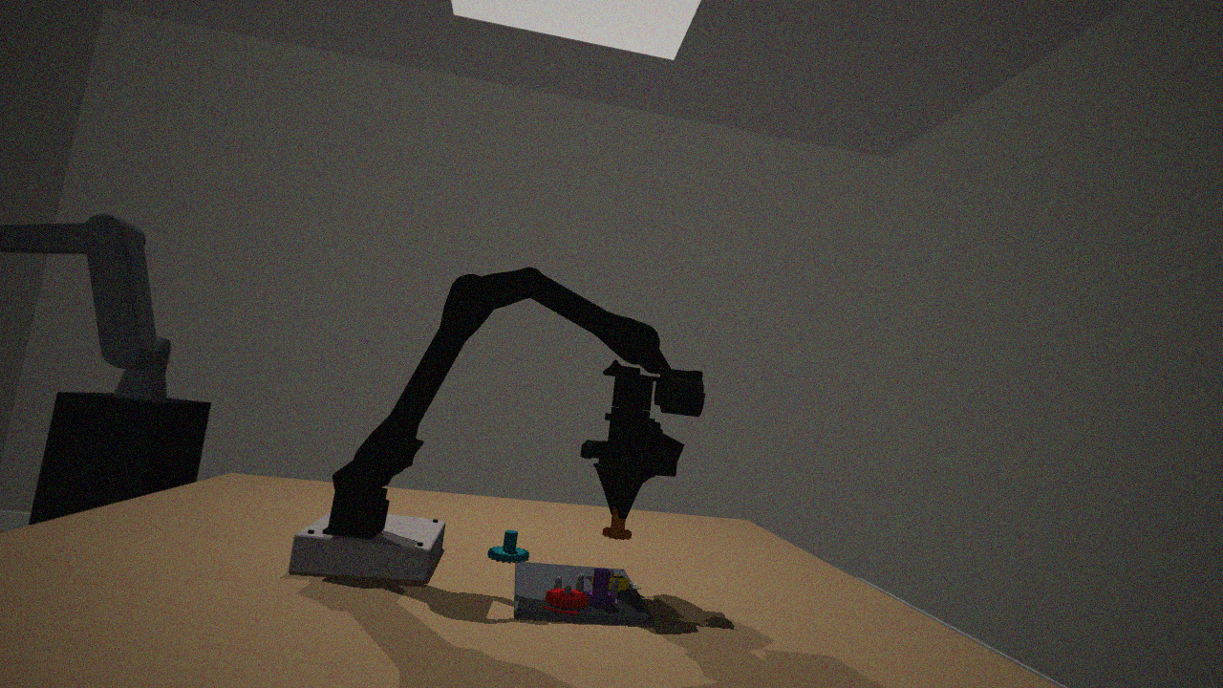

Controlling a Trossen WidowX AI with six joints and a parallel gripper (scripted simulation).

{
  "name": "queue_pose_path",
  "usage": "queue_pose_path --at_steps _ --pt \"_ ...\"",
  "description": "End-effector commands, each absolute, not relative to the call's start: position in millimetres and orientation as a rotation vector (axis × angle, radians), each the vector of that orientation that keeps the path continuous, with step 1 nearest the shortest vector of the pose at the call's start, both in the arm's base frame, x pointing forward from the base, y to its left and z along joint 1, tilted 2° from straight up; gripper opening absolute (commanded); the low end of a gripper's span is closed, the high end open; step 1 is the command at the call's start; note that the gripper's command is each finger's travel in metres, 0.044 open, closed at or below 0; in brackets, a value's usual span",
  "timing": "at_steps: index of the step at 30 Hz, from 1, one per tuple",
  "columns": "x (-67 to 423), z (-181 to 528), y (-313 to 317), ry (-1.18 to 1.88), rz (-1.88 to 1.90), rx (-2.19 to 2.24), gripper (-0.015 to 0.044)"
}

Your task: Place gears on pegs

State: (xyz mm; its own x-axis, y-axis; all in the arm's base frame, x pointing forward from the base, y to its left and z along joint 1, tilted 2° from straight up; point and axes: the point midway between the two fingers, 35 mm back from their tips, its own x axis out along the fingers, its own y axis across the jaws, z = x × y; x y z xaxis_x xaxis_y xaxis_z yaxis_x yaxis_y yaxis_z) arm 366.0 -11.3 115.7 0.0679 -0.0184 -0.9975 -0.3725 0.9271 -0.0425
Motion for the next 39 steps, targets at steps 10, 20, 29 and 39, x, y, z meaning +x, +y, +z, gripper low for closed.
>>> queue_pose_path --at_steps 10,20,29,39 --pt "366 105 -43 1.486 0.283 -0.328 0.0" --pt "365 100 -62 1.483 0.286 -0.337 0.0" --pt "365 101 -62 1.479 0.315 -0.369 0.0" --pt "365 101 -62 1.439 0.515 -0.582 0.0"
